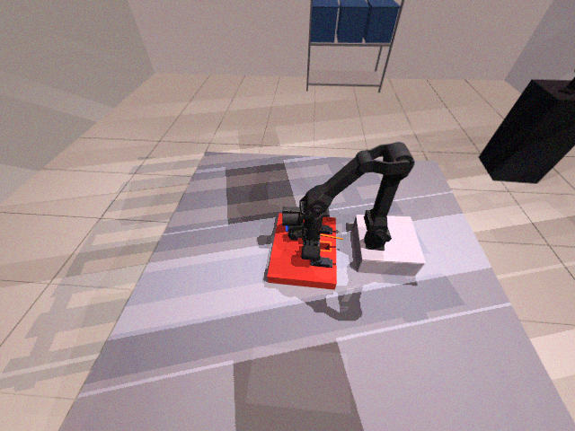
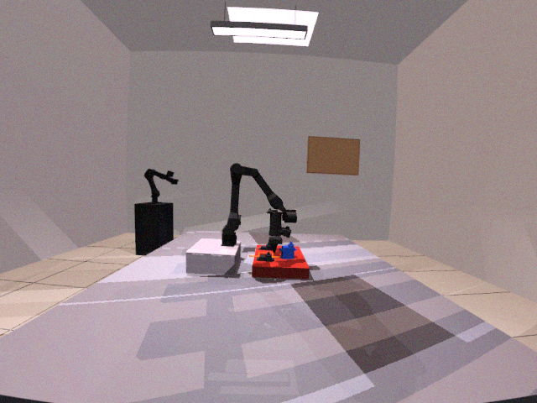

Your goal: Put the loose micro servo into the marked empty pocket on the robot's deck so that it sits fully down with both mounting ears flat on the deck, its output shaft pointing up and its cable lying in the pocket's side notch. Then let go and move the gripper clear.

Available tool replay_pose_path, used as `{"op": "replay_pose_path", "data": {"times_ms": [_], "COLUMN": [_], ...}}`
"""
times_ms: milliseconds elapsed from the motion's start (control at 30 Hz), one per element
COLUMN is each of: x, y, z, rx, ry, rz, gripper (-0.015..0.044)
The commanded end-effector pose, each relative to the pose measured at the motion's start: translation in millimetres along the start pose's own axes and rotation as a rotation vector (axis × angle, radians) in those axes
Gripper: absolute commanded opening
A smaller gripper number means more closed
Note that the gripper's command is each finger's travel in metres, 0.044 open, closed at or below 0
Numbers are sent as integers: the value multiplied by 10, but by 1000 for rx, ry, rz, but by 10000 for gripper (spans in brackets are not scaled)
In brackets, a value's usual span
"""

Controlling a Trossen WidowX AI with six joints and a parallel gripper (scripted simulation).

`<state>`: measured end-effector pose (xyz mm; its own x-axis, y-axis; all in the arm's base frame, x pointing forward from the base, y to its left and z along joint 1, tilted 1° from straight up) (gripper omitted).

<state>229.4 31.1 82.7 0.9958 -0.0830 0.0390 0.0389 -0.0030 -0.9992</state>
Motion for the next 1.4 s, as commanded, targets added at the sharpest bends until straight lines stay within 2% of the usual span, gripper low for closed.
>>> {"op": "replay_pose_path", "data": {"times_ms": [0,533,733,833,967,1233,1367], "x": [-4,-61,-58,-60,80,528,535], "y": [-1,-2,-400,-425,-513,-900,-909], "z": [60,293,292,293,162,-578,-599], "rx": [1,3,3,3,2,-6,-6], "ry": [2,2,2,2,-27,-153,-156], "rz": [-3,-3,-3,-3,-4,-8,-8], "gripper": [0,0,0,0,105,315,420]}}
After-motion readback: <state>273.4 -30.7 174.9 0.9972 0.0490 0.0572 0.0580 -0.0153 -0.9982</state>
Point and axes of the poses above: the point midway between the two fingers, 35 mm back from their tips, its own y axis out along the fingers, its own z axis across the jaws, x = y × z, the point moved 8 cm from there along -y, back along the fingers, and after that the axes turned 6 degrees about y, right-handed, at the moved point
